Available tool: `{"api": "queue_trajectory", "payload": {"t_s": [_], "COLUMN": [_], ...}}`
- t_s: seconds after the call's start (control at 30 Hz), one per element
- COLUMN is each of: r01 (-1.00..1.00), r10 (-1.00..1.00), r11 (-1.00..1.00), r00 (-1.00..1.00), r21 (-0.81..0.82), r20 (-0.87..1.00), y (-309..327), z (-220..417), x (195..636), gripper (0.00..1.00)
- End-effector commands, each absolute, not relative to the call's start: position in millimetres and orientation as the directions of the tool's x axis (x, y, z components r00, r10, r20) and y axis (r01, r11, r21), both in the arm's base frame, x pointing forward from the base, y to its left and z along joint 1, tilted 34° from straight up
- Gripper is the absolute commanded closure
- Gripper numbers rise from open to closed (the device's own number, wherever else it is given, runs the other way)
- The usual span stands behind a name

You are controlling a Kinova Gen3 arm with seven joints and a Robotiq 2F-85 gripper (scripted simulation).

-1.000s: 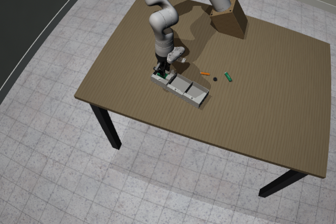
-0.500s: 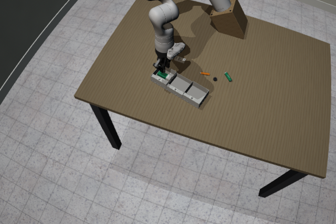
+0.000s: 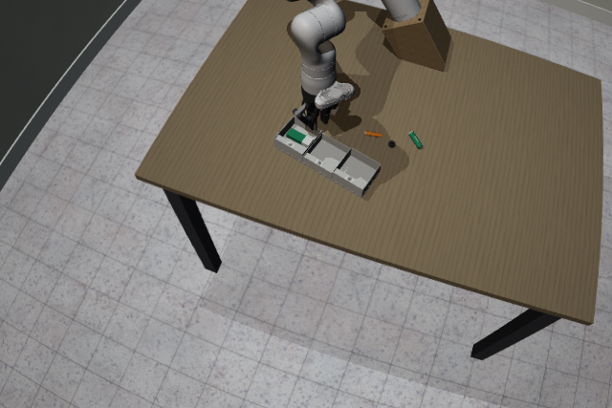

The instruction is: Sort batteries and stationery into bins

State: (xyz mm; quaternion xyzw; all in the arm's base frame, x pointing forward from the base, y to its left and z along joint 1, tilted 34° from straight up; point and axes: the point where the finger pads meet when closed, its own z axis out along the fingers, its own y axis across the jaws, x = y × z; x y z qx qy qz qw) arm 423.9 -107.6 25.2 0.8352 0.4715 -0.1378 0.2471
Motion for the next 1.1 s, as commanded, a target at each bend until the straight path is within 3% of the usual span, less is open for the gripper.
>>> {"api": "queue_trajectory", "payload": {"t_s": [0.0, 0.1, 1.07], "r01": [0.778, 0.711, 0.711], "r10": [0.656, 0.601, 0.601], "r11": [-0.513, -0.576, -0.577], "r00": [0.628, 0.703, 0.703], "r21": [0.363, 0.403, 0.403], "r20": [-0.419, -0.380, -0.380], "y": [-80.5, -60.7, 94.5], "z": [12.6, 0.6, -93.1], "x": [416.5, 407.1, 333.2], "gripper": [0.71, 0.71, 0.71]}}
